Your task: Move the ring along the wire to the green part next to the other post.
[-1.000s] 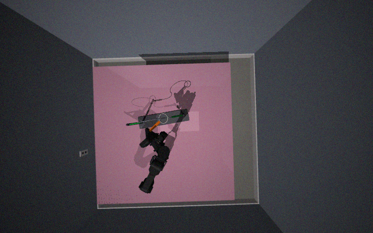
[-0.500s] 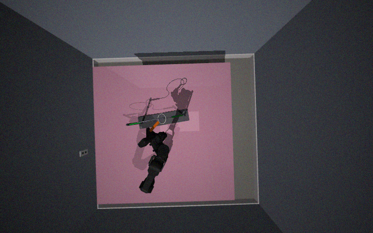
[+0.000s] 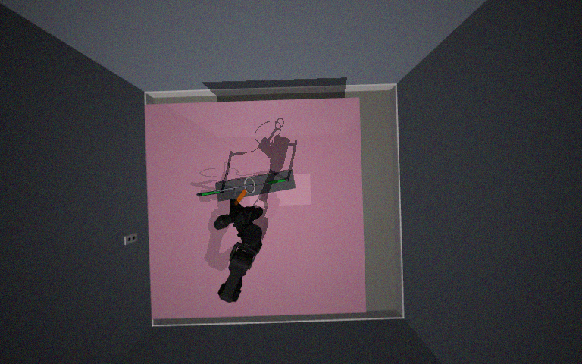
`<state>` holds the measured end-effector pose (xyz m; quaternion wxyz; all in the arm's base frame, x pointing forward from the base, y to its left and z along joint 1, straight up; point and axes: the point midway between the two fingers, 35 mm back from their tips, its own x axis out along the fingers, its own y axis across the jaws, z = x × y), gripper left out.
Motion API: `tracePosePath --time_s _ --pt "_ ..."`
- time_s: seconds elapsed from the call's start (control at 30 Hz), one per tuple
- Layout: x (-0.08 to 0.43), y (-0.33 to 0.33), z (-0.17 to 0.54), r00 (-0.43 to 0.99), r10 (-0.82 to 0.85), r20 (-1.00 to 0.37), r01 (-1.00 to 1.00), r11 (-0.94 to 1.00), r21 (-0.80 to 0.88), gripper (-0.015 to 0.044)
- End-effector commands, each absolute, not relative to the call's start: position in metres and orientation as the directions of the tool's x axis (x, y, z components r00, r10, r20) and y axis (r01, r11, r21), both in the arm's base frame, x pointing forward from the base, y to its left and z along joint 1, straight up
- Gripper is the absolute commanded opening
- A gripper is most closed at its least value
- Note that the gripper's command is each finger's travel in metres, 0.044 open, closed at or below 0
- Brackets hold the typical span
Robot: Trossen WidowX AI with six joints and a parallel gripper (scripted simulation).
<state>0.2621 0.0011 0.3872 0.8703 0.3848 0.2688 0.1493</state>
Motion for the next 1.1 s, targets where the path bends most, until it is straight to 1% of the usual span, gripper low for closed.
tracePosePath --time_s 0.0,1.07 --pt "0.2627 0.0002 0.3867 0.814 0.446 -0.372 -0.058 0.7 0.712 -0.015" --pt "0.2641 -0.0091 0.3795 0.844 0.254 -0.472 -0.069 0.925 0.375 -0.015"
